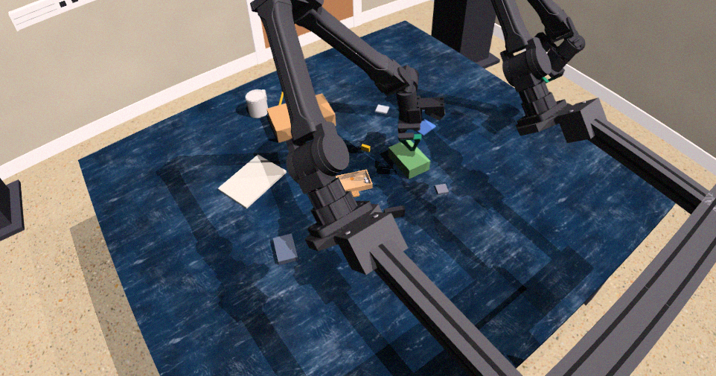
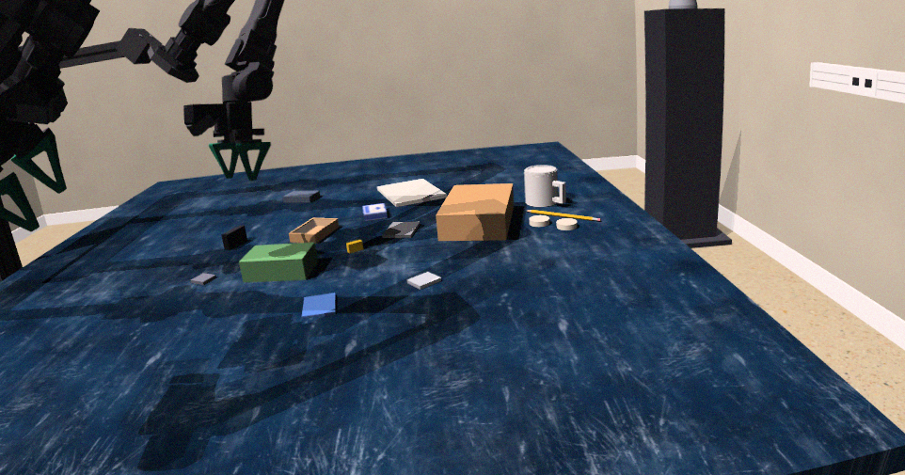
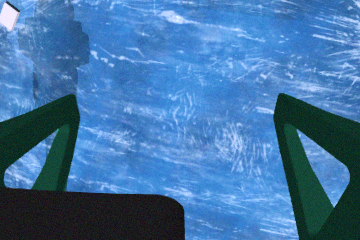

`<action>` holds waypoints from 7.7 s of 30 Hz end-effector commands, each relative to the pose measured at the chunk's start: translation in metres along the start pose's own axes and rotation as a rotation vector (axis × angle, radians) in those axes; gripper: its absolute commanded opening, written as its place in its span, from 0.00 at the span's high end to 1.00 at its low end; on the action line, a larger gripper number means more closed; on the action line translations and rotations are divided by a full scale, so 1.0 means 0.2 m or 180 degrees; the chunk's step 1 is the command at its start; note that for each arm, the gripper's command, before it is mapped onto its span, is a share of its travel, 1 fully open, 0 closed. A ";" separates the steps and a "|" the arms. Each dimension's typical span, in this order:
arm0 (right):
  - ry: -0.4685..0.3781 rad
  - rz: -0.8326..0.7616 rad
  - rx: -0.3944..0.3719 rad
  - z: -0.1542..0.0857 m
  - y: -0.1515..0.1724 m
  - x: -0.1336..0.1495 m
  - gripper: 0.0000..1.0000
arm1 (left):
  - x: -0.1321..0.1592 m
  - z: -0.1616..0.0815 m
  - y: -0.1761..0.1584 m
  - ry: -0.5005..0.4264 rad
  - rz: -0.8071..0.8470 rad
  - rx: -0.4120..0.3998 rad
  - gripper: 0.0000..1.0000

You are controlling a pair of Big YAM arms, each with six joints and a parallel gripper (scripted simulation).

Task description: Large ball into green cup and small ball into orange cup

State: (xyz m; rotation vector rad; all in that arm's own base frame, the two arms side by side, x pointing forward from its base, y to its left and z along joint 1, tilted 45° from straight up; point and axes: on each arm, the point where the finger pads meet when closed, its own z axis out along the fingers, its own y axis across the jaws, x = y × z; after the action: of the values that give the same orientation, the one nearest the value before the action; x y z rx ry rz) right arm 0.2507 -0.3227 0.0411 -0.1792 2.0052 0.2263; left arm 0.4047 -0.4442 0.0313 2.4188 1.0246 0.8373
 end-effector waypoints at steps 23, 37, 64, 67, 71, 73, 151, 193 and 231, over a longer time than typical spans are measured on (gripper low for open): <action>-0.0003 -0.0025 0.0024 -0.01 -0.02 -0.01 0.00 | 1.51 0.11 -0.02 0.0667 -0.2393 -0.0223 0.00; -0.0003 -0.0025 0.0024 -0.01 -0.02 -0.01 0.00 | 2.49 -0.09 -0.40 0.1258 -0.3846 -0.0578 0.00; -0.0003 -0.0025 0.0024 -0.01 -0.02 -0.01 0.00 | 3.85 -1.37 -1.78 0.2865 -0.6286 -0.2193 0.00; -0.0003 -0.0025 0.0024 -0.01 -0.02 -0.01 0.00 | 3.91 -1.57 -1.95 0.3066 -0.6465 -0.2451 0.00; -0.0003 -0.0025 0.0024 -0.01 -0.02 -0.01 0.00 | 3.93 -1.70 -2.05 0.3199 -0.6568 -0.2626 0.00; -0.0003 -0.0025 0.0024 -0.01 -0.02 -0.01 0.00 | 3.95 -1.84 -2.15 0.3329 -0.6659 -0.2802 0.00; 0.0028 -0.0122 0.0013 0.01 -0.03 -0.07 0.00 | 3.35 -3.72 -3.06 0.5121 -0.6587 -0.5671 0.00; -0.0225 -0.0847 0.0867 0.80 0.69 -2.03 0.00 | 3.35 -3.72 -3.06 0.5121 -0.6587 -0.5671 0.00; 0.1215 -0.3171 0.0200 2.07 2.49 -1.01 0.00 | 3.35 -3.72 -3.06 0.5121 -0.6587 -0.5671 0.00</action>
State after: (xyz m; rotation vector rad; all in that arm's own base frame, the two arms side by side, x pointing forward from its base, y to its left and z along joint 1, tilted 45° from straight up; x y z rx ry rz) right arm 0.5900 0.2385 0.1074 -1.0084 2.0822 -0.4706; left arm -0.0095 0.5455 0.4857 -1.2488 1.2359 1.2122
